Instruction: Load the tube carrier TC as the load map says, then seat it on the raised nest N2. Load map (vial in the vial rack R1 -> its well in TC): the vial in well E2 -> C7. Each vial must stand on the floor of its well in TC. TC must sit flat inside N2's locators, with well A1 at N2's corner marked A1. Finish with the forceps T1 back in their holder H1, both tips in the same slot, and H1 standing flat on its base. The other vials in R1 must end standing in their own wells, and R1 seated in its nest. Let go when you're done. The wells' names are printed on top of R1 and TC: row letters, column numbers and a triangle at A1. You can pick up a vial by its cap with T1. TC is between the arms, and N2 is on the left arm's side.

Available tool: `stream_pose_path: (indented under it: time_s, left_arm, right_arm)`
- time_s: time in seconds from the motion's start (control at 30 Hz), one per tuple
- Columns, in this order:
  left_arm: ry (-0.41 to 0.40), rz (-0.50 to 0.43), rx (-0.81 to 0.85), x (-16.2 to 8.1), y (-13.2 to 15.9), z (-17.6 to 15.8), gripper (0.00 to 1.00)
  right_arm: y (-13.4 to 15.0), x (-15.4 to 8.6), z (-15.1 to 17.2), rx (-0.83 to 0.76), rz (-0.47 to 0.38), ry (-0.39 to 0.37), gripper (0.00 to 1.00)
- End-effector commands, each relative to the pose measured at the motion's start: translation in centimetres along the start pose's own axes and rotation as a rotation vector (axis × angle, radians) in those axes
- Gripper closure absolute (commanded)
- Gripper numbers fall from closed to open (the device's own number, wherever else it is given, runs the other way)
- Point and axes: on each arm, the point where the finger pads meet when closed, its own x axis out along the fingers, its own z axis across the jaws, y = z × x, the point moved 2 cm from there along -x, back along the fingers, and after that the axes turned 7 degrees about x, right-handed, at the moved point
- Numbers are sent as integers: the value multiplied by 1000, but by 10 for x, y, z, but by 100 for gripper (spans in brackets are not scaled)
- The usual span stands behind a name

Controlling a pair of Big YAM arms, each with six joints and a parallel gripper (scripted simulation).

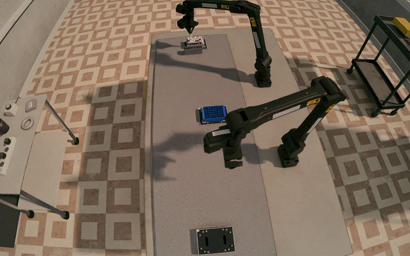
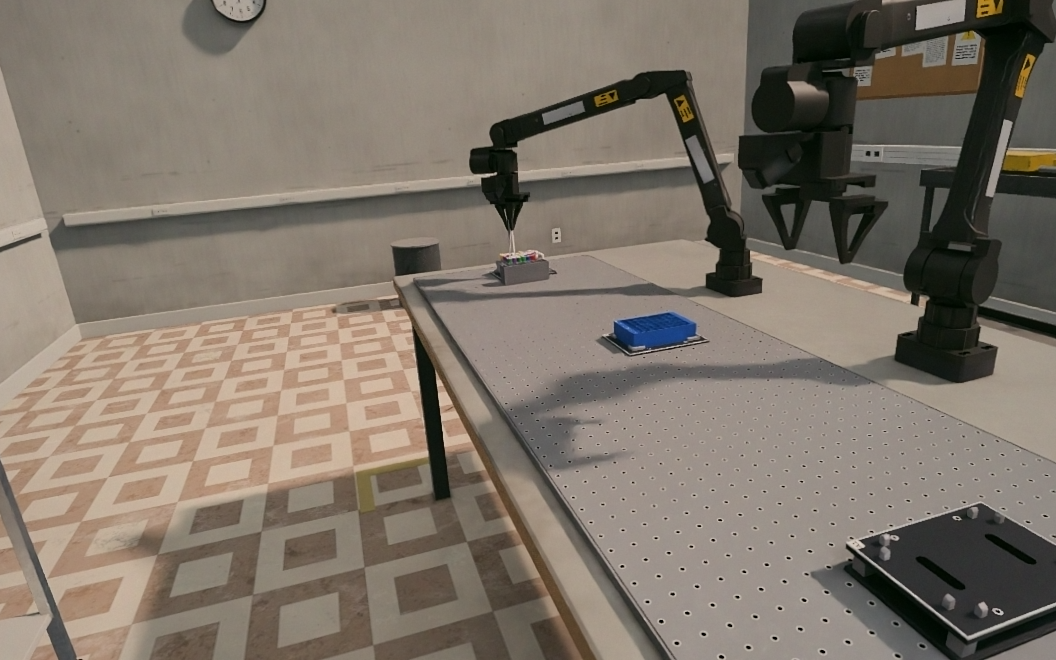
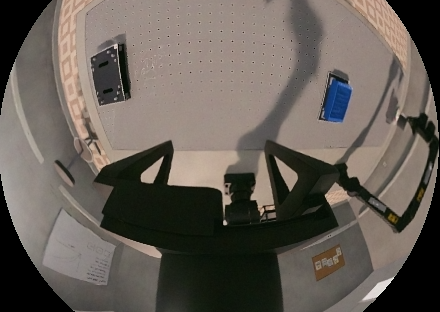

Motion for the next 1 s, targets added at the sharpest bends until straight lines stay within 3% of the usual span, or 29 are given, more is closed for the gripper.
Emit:
stream_pose_path:
  time_s: [0.0, 0.97]
  left_arm:
    - [-14, -32, -6, -14, -7, 4, 0]
    - [-14, -32, -6, -14, -7, 4, 0]
  right_arm:
    - [3, -2, -6, -2, 0, 14, 89]
    - [3, -2, -5, -2, 1, 13, 91]
